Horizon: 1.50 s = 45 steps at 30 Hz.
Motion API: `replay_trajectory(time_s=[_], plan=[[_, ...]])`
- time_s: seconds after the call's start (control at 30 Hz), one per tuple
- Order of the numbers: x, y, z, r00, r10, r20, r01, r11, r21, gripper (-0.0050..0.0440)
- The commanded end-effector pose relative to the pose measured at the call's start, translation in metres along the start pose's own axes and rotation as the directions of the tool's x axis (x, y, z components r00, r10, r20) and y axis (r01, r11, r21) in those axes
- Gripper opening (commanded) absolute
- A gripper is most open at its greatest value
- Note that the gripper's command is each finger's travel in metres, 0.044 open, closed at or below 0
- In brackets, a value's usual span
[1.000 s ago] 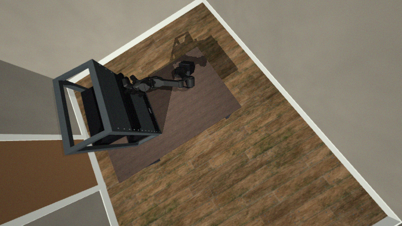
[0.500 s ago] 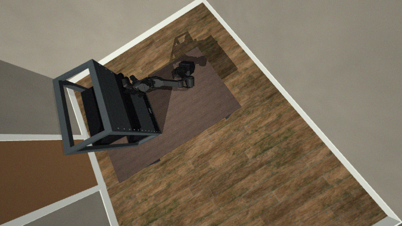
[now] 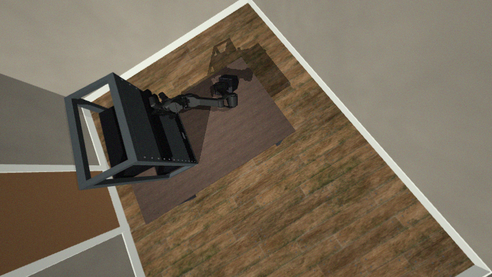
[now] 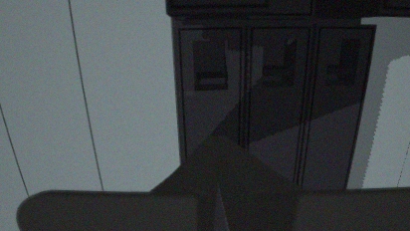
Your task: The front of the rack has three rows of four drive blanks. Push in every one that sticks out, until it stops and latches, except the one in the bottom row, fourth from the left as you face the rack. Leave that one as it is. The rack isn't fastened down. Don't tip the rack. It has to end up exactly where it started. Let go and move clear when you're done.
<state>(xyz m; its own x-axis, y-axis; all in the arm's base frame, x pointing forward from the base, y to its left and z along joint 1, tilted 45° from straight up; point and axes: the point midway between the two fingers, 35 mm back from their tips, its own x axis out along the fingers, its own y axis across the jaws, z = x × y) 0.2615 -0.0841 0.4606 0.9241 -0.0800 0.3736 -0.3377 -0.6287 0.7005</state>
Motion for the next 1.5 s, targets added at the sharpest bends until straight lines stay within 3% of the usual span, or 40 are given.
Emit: replay_trajectory(time_s=[0.0,1.1,1.3,1.47], plan=[[0.004,0.017,-0.024,0.998,0.037,-0.054,-0.039,0.999,-0.029,0.0000],[0.004,0.018,-0.024,0.998,0.037,-0.054,-0.039,0.999,-0.029,0.0000],[-0.002,0.017,-0.024,0.998,0.037,-0.054,-0.039,0.999,-0.029,0.0000],[-0.020,0.017,-0.024,0.998,0.037,-0.054,-0.039,0.999,-0.029,0.0000]])
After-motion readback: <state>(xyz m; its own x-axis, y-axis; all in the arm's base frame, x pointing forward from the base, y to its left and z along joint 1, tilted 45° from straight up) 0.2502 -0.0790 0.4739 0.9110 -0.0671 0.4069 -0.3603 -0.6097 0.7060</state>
